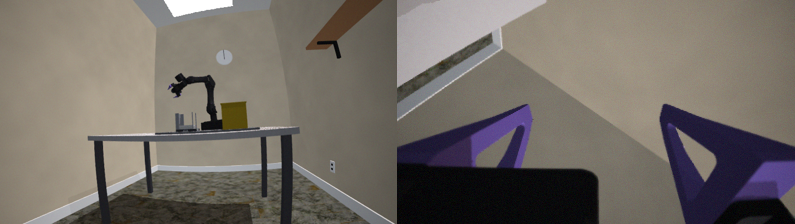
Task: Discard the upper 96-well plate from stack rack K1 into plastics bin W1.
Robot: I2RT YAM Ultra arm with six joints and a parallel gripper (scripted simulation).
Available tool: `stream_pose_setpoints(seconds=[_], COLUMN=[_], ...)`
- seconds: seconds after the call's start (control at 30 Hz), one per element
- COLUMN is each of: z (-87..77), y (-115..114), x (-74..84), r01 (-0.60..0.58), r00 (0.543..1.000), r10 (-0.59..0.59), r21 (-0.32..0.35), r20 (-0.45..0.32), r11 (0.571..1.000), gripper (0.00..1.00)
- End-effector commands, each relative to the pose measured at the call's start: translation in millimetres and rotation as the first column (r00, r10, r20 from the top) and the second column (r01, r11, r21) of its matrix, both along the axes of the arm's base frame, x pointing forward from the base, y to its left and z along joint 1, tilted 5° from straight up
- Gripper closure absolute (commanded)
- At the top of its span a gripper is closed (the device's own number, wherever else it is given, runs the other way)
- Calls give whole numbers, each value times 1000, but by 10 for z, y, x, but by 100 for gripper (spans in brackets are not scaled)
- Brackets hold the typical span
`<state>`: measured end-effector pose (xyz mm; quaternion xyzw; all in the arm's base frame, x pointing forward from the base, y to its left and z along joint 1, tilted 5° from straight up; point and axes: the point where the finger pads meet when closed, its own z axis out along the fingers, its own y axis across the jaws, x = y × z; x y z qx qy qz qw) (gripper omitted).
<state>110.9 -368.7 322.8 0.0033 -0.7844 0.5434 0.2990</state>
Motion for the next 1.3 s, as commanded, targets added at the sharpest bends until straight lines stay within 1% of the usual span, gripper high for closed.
stream_pose_setpoints(seconds=[0.0, 0.53, 0.57, 0.67, 0.73, 0.87, 0.93, 1.03, 1.1, 1.13, 1.17, 1.2, 1.27], z=[41, 41, 21, -30, -64, -162, -212, -291, -291, -236, -343, -370, -424], y=[4, 4, -22, -41, -54, -57, -58, -44, -44, -12, -34, -29, -8], x=[-3, -3, 115, 255, 345, 519, 607, 734, 734, 749, 819, 862, 943], r01=[0, 0, -41, -113, -116, -203, -212, -271, -271, -294, -297, -296, -332], r00=[1000, 1000, 999, 993, 993, 976, 973, 954, 954, 948, 944, 946, 927], r10=[0, 0, 41, 116, 119, 215, 225, 294, 294, 316, 326, 322, 371], r21=[-11, -11, 23, 88, 89, 184, 194, 265, 265, 270, 297, 293, 344], r20=[9, 9, -7, -23, -18, -42, -44, -51, -51, -42, -52, -45, -52], r11=[1000, 1000, 999, 990, 989, 962, 958, 925, 925, 917, 907, 909, 878], gripper=[0, 0, 0, 0, 0, 0, 0, 0, 0, 0, 0, 0, 0])
